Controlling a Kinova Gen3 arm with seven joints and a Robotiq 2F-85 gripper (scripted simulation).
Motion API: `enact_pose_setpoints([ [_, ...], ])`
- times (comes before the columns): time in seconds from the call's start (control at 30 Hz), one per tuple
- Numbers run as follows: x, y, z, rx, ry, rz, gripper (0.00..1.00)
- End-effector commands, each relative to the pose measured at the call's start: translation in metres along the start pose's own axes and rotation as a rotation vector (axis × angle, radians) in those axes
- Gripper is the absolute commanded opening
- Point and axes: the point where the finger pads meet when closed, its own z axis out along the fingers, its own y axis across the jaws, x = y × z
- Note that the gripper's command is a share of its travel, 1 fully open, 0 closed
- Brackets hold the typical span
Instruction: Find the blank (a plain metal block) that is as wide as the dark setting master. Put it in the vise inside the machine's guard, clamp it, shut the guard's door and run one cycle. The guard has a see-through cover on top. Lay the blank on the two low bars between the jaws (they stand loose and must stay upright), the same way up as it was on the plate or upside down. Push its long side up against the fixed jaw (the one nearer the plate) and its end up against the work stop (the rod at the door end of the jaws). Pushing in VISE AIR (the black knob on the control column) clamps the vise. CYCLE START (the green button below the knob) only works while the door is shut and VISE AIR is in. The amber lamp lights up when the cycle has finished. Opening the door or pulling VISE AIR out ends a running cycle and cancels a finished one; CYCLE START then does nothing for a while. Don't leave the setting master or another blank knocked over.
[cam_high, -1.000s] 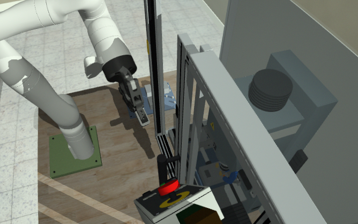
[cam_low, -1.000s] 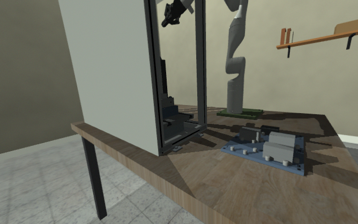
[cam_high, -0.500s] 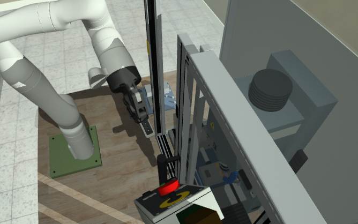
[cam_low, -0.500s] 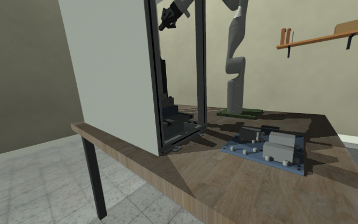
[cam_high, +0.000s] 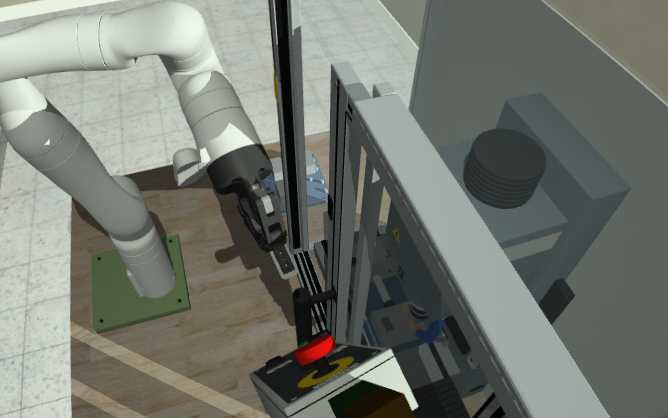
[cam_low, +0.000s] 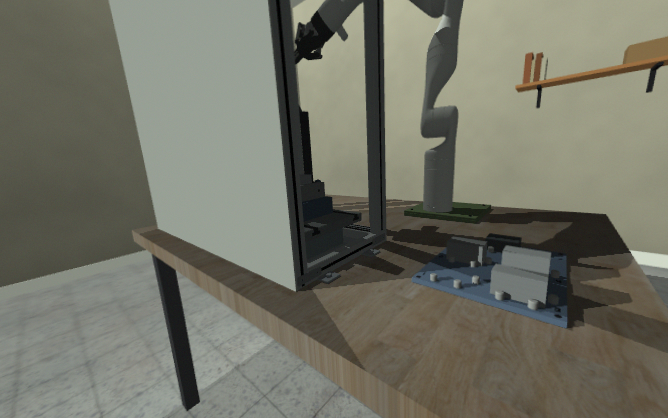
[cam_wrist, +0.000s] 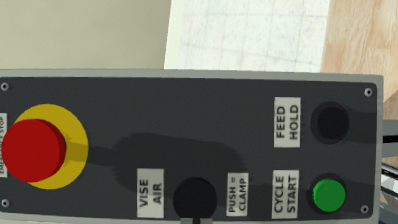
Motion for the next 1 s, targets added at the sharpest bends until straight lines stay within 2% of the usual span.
enact_pose_setpoints([
  [0.0, -0.001, 0.0, 0.001, 0.004, 0.0, -0.008, 0.1],
  [0.07, -0.001, 0.0, 0.001, 0.004, 0.0, -0.008, 0.1],
  [0.23, 0.0, -0.001, 0.026, 0.005, 0.0, -0.008, 0.1],
  [0.97, 0.0, -0.001, 0.027, 0.005, 0.0, -0.008, 0.1],
])
